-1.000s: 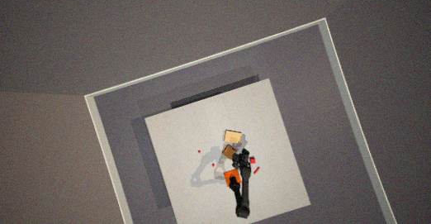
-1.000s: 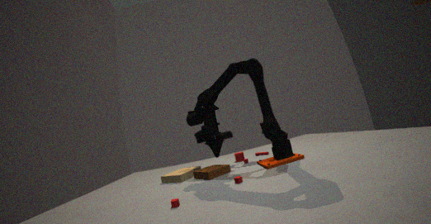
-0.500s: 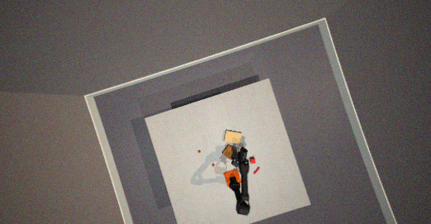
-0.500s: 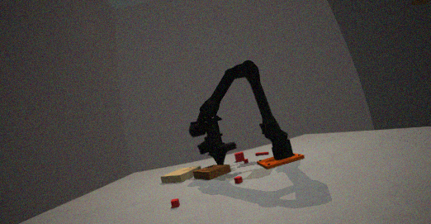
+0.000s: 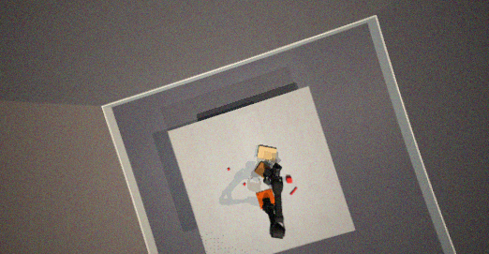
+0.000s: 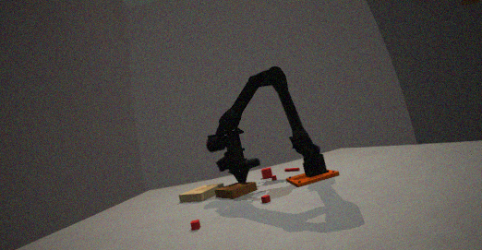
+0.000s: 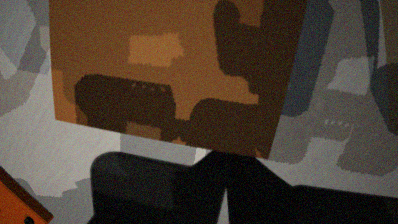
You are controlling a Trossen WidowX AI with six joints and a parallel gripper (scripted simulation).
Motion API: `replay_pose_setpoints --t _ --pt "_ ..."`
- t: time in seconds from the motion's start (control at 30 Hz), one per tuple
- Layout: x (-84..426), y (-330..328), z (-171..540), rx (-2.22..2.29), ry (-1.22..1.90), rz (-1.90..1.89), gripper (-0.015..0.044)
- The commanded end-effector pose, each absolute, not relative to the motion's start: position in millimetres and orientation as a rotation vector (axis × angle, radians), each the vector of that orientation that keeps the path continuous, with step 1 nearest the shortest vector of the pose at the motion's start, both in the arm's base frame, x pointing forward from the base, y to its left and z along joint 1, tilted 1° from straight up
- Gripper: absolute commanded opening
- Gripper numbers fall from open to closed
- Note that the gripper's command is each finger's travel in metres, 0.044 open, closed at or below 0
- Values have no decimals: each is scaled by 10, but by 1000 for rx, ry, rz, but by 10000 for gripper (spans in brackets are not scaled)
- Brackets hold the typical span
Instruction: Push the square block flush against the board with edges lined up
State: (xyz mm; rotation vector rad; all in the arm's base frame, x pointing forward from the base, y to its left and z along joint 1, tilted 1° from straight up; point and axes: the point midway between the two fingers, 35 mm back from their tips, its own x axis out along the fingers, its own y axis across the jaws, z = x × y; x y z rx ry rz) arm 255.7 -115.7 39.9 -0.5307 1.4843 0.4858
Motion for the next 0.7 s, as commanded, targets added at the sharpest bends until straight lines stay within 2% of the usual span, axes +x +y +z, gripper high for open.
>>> replay_pose_setpoints --t 0.0,0.67 --pt "2634 -1129 419 -534 1478 482 0" --pt "2835 -979 428 -533 1476 482 0"
